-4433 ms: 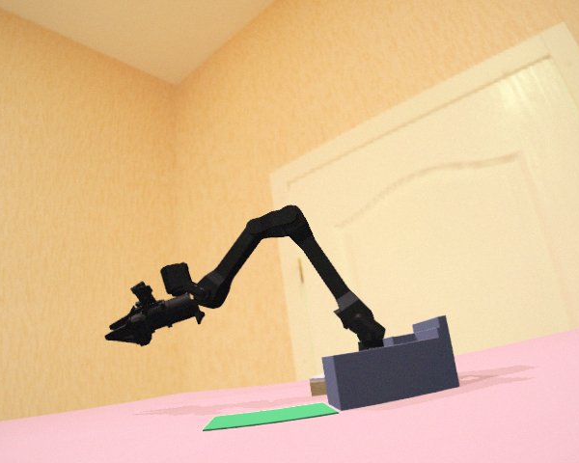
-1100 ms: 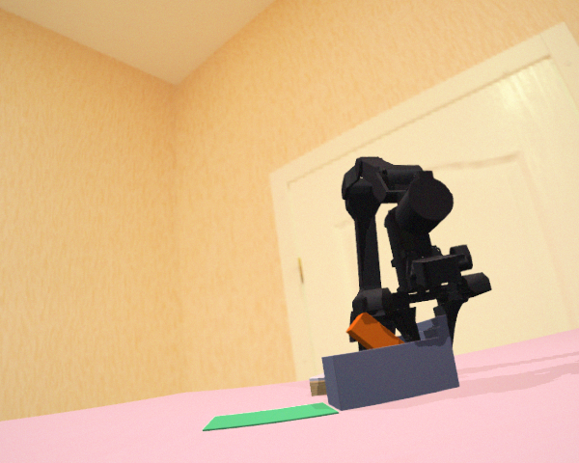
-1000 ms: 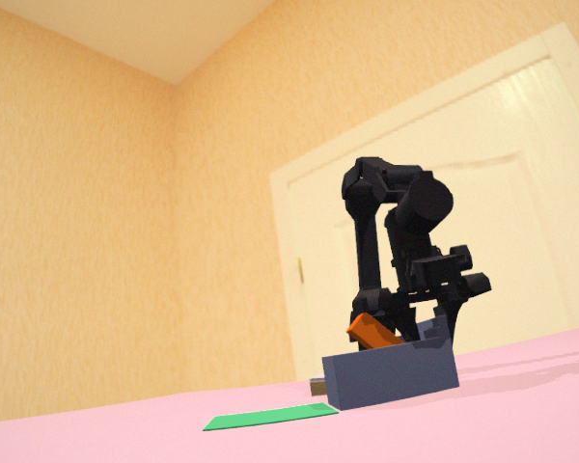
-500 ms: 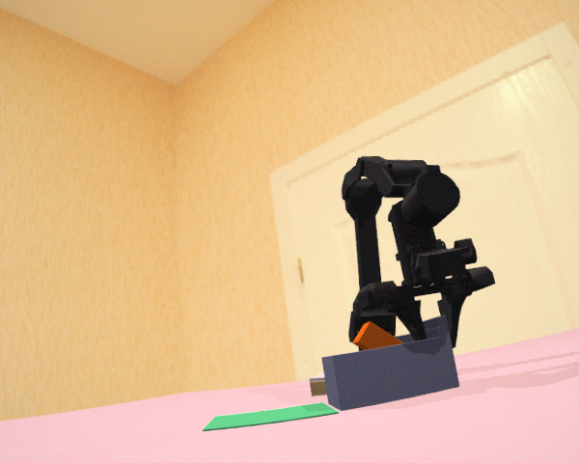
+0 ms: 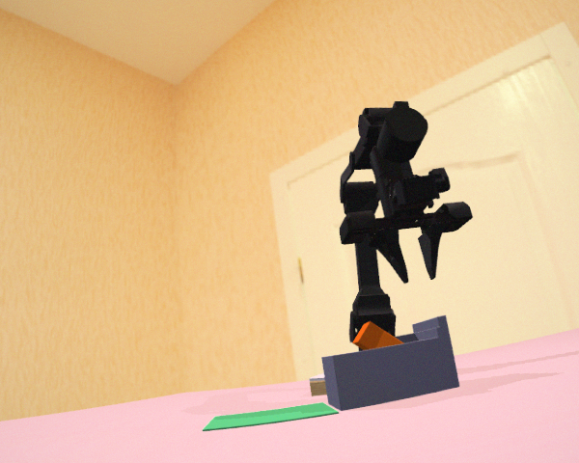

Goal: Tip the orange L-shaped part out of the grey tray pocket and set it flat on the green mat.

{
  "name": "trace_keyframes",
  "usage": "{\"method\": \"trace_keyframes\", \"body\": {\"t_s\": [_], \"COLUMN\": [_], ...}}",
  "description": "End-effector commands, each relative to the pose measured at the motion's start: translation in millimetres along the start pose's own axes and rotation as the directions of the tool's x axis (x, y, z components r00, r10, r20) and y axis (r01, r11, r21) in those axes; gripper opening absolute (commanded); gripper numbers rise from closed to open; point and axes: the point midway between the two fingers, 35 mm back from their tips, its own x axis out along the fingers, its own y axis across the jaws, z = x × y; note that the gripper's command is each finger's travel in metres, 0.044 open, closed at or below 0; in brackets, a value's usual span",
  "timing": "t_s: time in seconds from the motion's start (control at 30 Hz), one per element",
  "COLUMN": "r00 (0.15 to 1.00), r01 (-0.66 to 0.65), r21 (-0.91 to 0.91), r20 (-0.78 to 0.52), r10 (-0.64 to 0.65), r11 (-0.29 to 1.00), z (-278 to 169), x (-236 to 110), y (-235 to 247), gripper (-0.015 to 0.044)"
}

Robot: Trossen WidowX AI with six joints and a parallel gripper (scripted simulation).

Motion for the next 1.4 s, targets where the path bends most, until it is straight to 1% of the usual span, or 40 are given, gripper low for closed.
{"method": "trace_keyframes", "body": {"t_s": [0.0, 0.77, 0.83, 0.9, 0.93, 0.97, 1.03, 1.1, 1.17, 1.23, 1.3, 1.33, 1.37], "r00": [1.000, 1.000, 1.000, 1.000, 1.000, 1.000, 1.000, 1.000, 1.000, 1.000, 1.000, 1.000, 1.000], "r01": [0.000, 0.000, 0.001, 0.002, 0.003, 0.004, 0.008, 0.011, 0.014, 0.016, 0.018, 0.018, 0.018], "r21": [0.000, 0.000, 0.054, 0.178, 0.261, 0.356, 0.555, 0.730, 0.867, 0.958, 0.996, 1.000, 1.000], "r20": [0.000, 0.000, -0.001, -0.002, -0.003, -0.004, -0.007, -0.009, -0.012, -0.015, -0.017, -0.018, -0.018], "r10": [0.000, 0.000, -0.001, -0.002, -0.002, -0.003, -0.005, -0.006, -0.007, -0.008, -0.008, -0.009, -0.009], "r11": [1.000, 1.000, 0.999, 0.984, 0.965, 0.935, 0.832, 0.683, 0.498, 0.286, 0.082, 0.026, 0.007], "z": [0.0, 0.0, 0.6, 2.0, 2.9, 3.9, 5.7, 7.2, 8.2, 8.8, 8.9, 8.8, 8.8], "x": [0.0, 0.0, -0.2, -0.5, -0.7, -1.0, -1.6, -2.2, -2.7, -3.3, -3.7, -3.9, -3.9], "y": [0.0, 0.0, -2.5, -8.4, -12.4, -17.2, -28.0, -39.3, -50.8, -62.4, -73.0, -75.8, -76.8], "gripper": [0.0180, 0.0180, 0.0233, 0.0280, 0.0280, 0.0280, 0.0280, 0.0280, 0.0280, 0.0280, 0.0280, 0.0280, 0.0280]}}
